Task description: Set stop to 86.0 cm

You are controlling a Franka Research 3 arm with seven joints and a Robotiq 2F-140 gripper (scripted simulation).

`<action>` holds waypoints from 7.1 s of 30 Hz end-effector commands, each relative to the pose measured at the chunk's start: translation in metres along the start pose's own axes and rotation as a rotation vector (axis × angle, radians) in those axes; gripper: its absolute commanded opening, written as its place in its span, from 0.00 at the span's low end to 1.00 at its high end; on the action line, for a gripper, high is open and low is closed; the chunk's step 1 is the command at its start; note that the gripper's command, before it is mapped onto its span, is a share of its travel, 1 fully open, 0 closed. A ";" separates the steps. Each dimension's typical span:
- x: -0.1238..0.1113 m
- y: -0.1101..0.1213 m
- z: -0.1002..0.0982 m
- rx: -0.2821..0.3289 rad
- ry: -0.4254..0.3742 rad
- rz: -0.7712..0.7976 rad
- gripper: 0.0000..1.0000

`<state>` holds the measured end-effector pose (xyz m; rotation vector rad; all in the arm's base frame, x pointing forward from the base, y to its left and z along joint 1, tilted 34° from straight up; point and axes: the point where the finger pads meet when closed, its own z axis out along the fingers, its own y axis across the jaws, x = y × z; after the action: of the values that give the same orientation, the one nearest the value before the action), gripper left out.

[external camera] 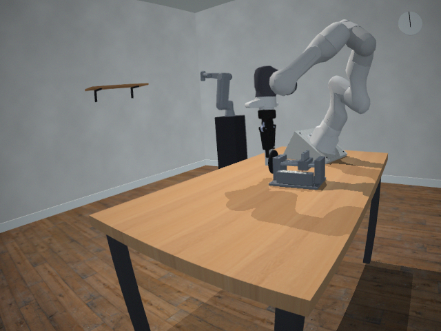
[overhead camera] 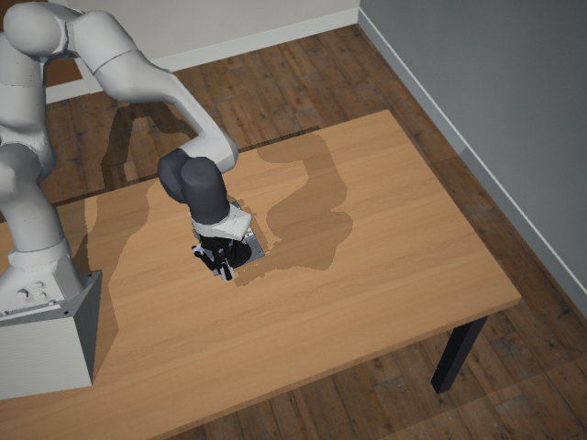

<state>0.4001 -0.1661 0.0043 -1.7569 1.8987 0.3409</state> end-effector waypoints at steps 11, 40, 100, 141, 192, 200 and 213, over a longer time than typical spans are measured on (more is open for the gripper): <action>0.000 -0.001 0.006 -0.001 0.000 -0.004 0.04; 0.000 -0.006 0.015 -0.001 0.000 -0.004 0.04; 0.000 -0.040 0.030 -0.001 0.000 -0.004 0.04; -0.001 -0.070 -0.007 -0.001 0.000 -0.004 0.04; 0.000 -0.019 -0.037 -0.001 0.000 -0.004 0.04; 0.000 -0.008 -0.028 -0.001 0.000 -0.004 0.04; 0.000 0.000 -0.001 -0.001 0.000 -0.004 0.04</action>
<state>0.3975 -0.1717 0.0132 -1.7483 1.9085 0.3507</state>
